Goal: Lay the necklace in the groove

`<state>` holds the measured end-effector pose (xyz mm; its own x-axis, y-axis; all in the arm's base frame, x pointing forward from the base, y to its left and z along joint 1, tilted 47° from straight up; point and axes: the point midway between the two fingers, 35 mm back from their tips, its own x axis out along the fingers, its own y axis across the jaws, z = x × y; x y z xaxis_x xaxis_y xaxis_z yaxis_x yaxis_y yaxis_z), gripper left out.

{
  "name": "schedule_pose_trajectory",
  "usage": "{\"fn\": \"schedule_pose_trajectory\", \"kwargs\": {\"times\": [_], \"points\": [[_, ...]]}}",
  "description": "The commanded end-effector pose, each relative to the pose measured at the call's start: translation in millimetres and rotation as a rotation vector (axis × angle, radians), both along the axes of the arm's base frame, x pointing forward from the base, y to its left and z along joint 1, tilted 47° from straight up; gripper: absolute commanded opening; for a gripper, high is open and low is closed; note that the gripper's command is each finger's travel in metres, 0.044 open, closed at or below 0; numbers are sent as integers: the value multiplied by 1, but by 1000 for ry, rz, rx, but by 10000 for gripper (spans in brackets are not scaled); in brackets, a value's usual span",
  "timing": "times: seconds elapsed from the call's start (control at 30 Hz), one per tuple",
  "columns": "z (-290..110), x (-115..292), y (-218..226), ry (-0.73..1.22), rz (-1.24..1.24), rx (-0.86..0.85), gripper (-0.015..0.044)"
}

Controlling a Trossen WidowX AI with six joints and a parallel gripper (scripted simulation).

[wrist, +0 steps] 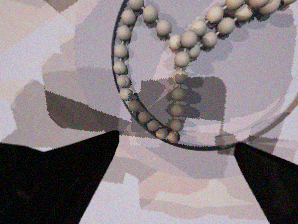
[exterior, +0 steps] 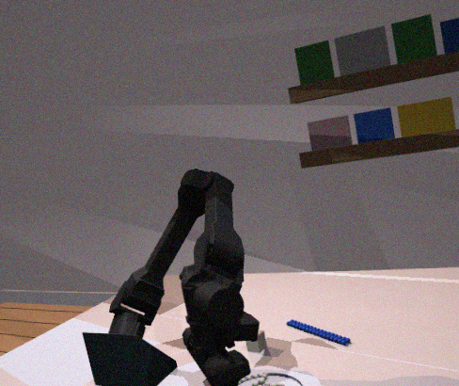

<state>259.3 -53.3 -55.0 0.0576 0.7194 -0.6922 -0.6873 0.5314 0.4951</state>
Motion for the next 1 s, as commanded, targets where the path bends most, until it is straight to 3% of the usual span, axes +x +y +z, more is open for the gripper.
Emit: {"fn": "schedule_pose_trajectory", "kwargs": {"times": [0.0, 0.2, 0.43, 0.6, 0.97], "points": [[0, 0, -1, -2, 7, -5, 440], [0, 0, -1, -2, 7, -5, 440], [28, 7, -18, 366, -349, 23, 256], [29, 7, -18, 379, -362, 24, 125], [23, 9, -12, 368, -356, 19, 120]]}}
